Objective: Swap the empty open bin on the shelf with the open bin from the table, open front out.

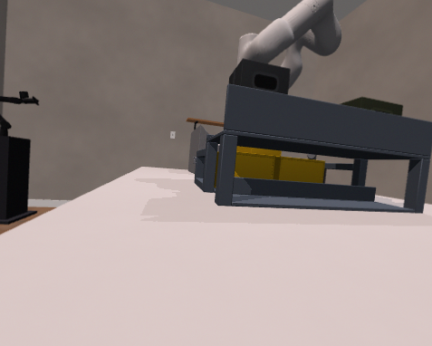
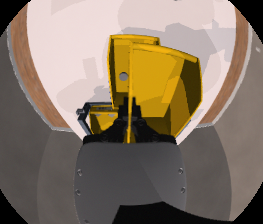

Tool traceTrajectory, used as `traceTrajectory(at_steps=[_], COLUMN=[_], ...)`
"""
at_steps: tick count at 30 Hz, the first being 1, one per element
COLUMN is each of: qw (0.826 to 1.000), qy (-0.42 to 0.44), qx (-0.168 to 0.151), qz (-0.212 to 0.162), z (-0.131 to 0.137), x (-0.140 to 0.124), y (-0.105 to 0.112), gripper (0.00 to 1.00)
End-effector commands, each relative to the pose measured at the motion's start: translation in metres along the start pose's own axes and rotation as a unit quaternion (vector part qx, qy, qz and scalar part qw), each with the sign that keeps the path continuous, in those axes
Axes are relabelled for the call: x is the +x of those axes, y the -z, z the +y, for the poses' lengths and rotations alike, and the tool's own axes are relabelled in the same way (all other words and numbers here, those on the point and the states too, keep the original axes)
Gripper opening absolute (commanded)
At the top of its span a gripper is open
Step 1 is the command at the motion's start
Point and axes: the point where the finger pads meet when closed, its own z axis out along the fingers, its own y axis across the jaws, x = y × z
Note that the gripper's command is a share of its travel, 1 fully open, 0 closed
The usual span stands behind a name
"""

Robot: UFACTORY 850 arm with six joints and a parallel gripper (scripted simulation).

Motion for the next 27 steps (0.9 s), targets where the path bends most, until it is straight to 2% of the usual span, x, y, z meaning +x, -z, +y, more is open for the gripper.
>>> traceTrajectory(at_steps=[1, 3, 11, 16, 27], qw=[1.000, 1.000, 1.000, 1.000, 1.000], qy=[0.001, 0.001, 0.001, 0.001, 0.001], qx=[0.000, 0.000, 0.000, 0.000, 0.000], qz=[0.000, 0.000, 0.000, 0.000, 0.000], z=[-0.044, -0.044, -0.115, -0.147, -0.173], x=[0.003, 0.003, 0.010, 0.014, 0.016], y=[0.001, 0.001, 0.001, 0.001, 0.001], gripper=[0.00, 0.00, 0.00, 0.00, 0.00])
